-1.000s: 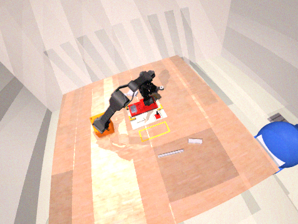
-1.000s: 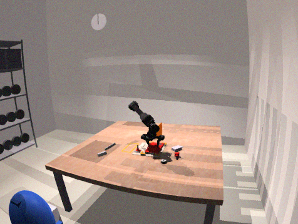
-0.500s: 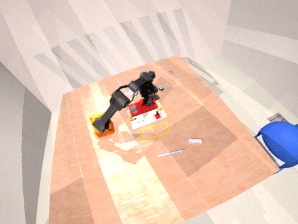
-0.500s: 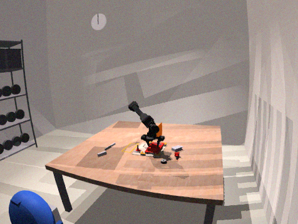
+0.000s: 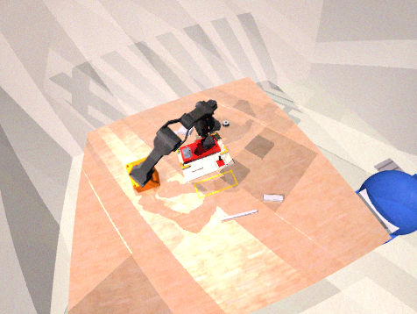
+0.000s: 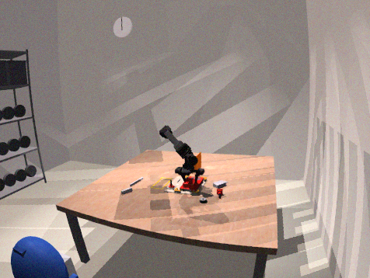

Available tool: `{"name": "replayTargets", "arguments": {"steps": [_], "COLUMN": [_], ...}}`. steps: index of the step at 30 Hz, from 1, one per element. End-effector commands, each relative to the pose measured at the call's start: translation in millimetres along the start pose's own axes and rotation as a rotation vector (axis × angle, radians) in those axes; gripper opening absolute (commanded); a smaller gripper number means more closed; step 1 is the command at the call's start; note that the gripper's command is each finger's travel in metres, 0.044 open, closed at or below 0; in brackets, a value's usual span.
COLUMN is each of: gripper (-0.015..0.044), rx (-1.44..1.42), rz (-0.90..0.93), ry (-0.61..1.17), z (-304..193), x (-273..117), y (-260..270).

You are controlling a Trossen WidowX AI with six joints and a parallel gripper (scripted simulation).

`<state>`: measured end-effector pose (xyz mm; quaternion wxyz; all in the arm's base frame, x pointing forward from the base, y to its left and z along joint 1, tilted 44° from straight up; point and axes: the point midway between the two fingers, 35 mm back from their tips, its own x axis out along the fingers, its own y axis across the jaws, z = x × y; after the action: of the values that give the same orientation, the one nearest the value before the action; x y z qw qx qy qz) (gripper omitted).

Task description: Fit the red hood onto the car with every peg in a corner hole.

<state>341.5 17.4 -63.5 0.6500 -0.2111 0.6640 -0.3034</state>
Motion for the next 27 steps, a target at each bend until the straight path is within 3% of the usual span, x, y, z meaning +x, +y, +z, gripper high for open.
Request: {"name": "replayTargets", "arguments": {"steps": [1, 7, 15, 27], "gripper": [0.042, 0.044, 0.044, 0.044], "rx": [0.0, 0.0, 0.0, 0.0], "rz": [0.0, 0.0, -0.009, -0.009], "ry": [0.0, 0.001, 0.006, 0.006], "z": [0, 1, 1, 1], "x": [0, -9, -69, -71], "y": [0, 1, 2, 2]}}
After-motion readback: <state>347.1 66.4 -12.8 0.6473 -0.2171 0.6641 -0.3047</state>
